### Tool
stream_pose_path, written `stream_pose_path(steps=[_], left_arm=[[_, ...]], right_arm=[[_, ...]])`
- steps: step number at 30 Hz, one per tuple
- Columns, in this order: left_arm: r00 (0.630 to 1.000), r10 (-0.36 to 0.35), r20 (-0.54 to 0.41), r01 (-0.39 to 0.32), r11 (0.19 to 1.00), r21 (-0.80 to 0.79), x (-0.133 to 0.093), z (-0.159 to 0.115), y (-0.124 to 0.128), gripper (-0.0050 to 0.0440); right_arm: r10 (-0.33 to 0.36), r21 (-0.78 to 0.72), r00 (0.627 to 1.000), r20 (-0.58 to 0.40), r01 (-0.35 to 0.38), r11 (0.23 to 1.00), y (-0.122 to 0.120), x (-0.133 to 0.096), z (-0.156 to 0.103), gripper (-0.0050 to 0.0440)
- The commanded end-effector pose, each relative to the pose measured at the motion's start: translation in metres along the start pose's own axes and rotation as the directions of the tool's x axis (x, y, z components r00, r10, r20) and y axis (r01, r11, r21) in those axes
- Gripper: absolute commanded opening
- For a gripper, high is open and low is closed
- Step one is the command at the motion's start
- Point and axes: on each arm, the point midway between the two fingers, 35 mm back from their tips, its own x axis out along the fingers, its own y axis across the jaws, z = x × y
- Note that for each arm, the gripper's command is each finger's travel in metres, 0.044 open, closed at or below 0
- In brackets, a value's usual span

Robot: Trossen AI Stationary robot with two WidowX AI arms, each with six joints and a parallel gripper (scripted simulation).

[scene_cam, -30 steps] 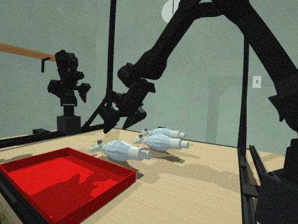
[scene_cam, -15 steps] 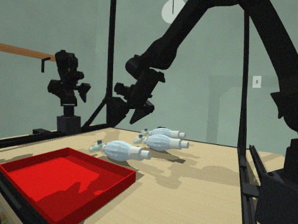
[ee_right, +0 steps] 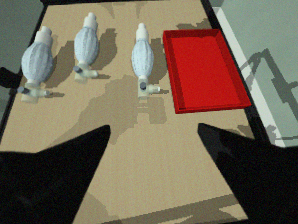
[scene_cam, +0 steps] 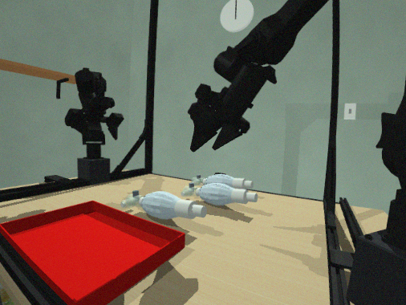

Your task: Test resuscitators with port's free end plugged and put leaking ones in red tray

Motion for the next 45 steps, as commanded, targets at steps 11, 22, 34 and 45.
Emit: stream_pose_path(steps=[11,22,34,45], left_arm=[[1.0,0.006,0.0,-0.006,1.0,-0.002,-0.05,-0.06,0.01,0.044],[1.0,-0.011,-0.001,0.011,1.0,0.016,-0.004,0.001,-0.061,0.044],[1.0,-0.015,-0.016,0.015,0.999,0.034,0.037,0.014,-0.106,0.044],[1.0,-0.024,-0.007,0.025,0.999,0.037,0.091,0.021,-0.165,0.044]], right_arm=[[0.001,0.005,1.0,-0.004,-0.001,1.0,0.0,0.001,-0.001,0.044],[0.0,0.003,1.0,-0.003,0.0,1.0,0.0,0.001,-0.001,0.0409],[0.001,0.003,1.0,-0.002,-0.001,1.0,0.0,0.0,-0.001,0.0409],[0.001,0.003,1.0,-0.002,-0.001,1.0,0.0,0.0,-0.001,0.0409]])
